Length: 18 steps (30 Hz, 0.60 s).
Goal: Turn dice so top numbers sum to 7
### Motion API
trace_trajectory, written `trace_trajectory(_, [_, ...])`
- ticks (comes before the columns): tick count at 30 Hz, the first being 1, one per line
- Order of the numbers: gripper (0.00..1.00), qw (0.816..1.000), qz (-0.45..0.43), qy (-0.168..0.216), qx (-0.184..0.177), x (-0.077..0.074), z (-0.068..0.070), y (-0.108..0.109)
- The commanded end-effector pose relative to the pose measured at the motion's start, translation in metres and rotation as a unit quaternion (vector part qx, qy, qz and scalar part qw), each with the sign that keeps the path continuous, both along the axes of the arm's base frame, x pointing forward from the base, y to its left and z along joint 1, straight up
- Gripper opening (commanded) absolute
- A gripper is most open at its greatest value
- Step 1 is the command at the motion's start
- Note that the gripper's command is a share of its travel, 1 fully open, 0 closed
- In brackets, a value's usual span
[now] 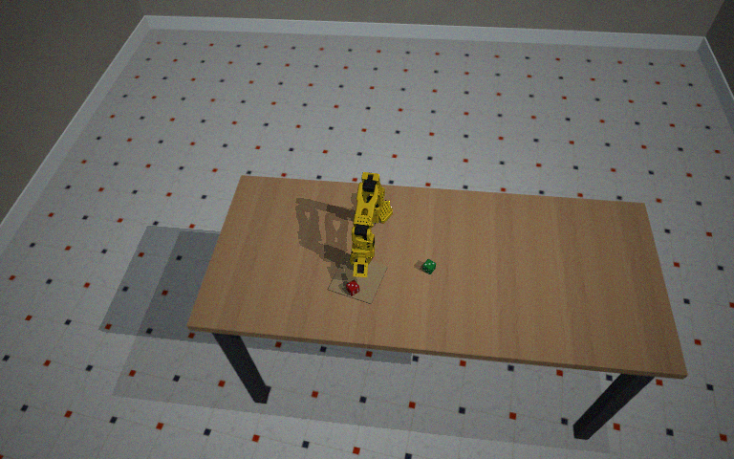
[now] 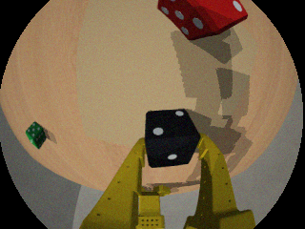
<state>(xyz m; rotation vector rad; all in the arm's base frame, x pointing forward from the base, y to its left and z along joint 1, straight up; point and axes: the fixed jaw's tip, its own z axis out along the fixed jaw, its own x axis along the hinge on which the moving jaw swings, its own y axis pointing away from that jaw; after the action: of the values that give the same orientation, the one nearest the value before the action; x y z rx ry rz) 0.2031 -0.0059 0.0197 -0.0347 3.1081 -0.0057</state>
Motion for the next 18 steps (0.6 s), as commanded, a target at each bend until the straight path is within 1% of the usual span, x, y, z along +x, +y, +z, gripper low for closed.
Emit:
trace_trajectory(1, [0.28, 1.000, 0.003, -0.012, 0.000, 0.0031, 0.0025, 0.0022])
trace_trajectory(9, [0.35, 1.000, 0.003, -0.012, 0.000, 0.0031, 0.0025, 0.0022])
trace_trajectory(18, [0.36, 1.000, 0.003, -0.012, 0.000, 0.0031, 0.0025, 0.0022])
